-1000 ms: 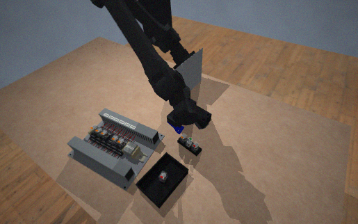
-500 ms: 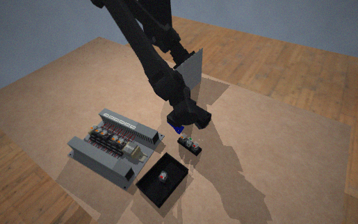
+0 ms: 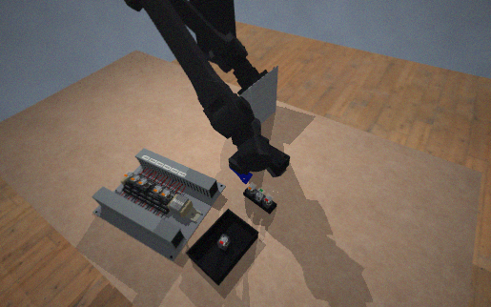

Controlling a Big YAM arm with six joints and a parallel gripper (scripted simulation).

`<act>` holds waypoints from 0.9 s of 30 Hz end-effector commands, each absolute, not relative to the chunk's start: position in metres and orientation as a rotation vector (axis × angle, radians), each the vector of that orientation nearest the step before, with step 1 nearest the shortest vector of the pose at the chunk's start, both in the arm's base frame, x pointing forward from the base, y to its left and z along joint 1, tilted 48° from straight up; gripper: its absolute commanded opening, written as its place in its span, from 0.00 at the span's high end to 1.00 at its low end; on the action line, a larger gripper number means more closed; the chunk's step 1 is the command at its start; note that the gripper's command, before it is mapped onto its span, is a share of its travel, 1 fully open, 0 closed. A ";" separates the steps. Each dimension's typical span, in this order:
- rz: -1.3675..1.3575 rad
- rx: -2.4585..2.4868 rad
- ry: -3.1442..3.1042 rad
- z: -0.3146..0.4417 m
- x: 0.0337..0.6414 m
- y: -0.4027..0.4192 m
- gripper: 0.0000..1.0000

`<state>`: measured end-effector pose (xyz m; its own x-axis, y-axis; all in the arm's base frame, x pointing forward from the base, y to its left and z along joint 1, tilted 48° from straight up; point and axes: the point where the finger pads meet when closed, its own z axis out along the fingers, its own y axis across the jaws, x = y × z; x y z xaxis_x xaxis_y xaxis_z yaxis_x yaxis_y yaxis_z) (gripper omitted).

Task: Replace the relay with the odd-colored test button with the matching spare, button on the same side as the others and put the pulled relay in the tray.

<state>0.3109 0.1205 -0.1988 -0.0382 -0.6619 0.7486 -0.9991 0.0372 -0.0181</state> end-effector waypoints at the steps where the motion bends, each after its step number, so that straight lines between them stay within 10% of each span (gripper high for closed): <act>1: 0.787 1.699 -1.812 -0.199 0.334 0.138 0.41; 27: 0.786 1.698 -1.810 -0.205 0.335 0.132 0.41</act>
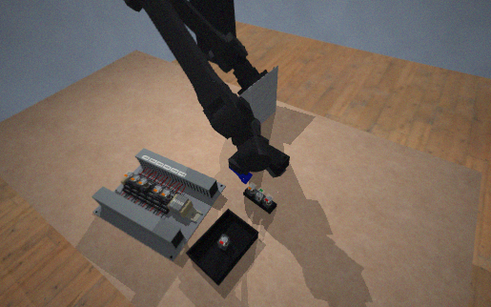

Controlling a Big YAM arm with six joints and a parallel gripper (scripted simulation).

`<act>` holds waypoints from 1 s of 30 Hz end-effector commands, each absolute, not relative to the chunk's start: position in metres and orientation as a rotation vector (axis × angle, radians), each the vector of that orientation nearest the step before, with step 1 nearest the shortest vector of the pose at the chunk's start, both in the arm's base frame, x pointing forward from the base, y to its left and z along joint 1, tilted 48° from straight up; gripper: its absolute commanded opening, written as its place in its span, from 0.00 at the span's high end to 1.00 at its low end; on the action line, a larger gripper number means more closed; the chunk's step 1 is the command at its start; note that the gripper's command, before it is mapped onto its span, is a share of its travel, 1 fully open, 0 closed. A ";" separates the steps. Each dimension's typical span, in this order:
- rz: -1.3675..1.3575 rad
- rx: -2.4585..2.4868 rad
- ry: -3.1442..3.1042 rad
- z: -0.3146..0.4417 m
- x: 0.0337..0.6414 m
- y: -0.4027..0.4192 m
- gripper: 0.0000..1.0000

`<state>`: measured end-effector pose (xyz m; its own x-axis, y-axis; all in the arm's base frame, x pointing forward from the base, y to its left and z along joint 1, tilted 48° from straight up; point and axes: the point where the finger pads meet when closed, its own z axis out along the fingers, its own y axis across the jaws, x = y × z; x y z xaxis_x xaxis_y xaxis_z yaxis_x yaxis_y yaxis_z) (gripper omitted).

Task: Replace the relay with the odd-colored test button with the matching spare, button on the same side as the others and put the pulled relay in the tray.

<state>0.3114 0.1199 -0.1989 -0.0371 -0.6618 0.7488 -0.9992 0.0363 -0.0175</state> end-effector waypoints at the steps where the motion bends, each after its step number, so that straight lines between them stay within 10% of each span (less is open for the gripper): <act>1: 0.786 1.697 -1.809 -0.207 0.334 0.129 0.41; 30: 0.792 1.713 -1.770 -0.228 0.320 0.102 0.41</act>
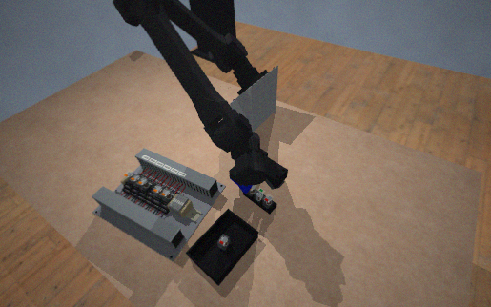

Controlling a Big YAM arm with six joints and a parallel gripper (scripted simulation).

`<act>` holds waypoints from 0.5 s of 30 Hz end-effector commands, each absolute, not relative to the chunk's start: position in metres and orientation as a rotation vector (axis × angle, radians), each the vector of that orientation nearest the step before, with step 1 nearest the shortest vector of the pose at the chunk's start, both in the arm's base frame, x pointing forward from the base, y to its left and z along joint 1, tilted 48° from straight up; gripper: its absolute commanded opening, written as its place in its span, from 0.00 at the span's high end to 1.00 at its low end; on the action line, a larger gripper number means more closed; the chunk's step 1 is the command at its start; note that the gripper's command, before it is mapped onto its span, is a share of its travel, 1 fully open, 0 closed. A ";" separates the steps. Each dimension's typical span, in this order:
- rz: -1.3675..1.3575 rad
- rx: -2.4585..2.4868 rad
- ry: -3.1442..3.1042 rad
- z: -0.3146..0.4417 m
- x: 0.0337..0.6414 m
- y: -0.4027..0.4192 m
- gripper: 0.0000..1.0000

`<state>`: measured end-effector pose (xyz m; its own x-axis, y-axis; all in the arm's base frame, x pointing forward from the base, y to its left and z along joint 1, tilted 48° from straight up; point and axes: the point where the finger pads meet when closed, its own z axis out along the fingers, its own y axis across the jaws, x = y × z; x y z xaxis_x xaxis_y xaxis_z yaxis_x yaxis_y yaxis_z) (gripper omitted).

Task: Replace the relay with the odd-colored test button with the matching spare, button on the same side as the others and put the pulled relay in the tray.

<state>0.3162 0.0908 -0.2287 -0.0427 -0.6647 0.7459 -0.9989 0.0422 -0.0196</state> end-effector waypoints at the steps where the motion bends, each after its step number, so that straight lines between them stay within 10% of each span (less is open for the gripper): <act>1: 0.793 1.714 -1.770 -0.228 0.320 0.102 0.41; 15: 0.793 1.706 -1.782 -0.227 0.322 0.101 0.41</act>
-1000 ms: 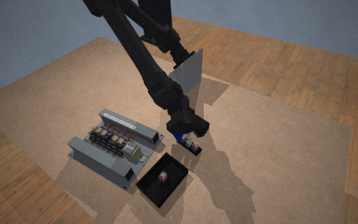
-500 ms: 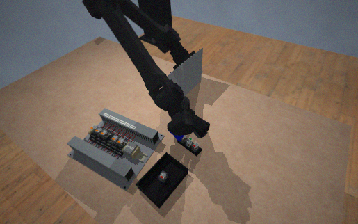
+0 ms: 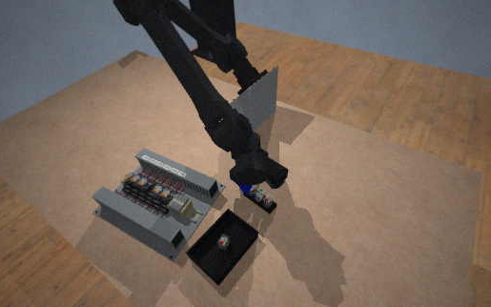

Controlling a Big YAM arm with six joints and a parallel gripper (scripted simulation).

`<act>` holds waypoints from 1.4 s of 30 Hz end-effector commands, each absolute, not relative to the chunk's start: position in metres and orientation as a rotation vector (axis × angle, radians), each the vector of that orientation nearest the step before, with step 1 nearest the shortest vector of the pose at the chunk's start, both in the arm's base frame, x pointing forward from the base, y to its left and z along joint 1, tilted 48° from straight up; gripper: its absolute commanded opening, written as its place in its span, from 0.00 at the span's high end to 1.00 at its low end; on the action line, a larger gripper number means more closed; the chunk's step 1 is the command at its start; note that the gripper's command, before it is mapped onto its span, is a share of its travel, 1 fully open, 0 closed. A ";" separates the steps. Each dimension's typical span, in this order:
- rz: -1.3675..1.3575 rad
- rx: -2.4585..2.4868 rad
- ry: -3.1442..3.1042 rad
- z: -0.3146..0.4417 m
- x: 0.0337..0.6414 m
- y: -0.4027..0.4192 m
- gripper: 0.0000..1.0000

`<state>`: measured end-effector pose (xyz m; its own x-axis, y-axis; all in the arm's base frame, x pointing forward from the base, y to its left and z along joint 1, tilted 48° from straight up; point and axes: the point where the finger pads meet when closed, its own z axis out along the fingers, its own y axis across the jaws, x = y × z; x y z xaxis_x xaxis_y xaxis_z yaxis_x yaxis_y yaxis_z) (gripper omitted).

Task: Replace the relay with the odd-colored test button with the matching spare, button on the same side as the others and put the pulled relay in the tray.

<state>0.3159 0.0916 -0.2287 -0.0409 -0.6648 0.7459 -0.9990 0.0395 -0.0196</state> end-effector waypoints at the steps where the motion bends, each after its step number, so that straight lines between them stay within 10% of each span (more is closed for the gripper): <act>1: 0.792 1.706 -1.783 -0.227 0.322 0.101 0.41; 42: 0.798 1.708 -1.799 -0.223 0.324 0.102 0.41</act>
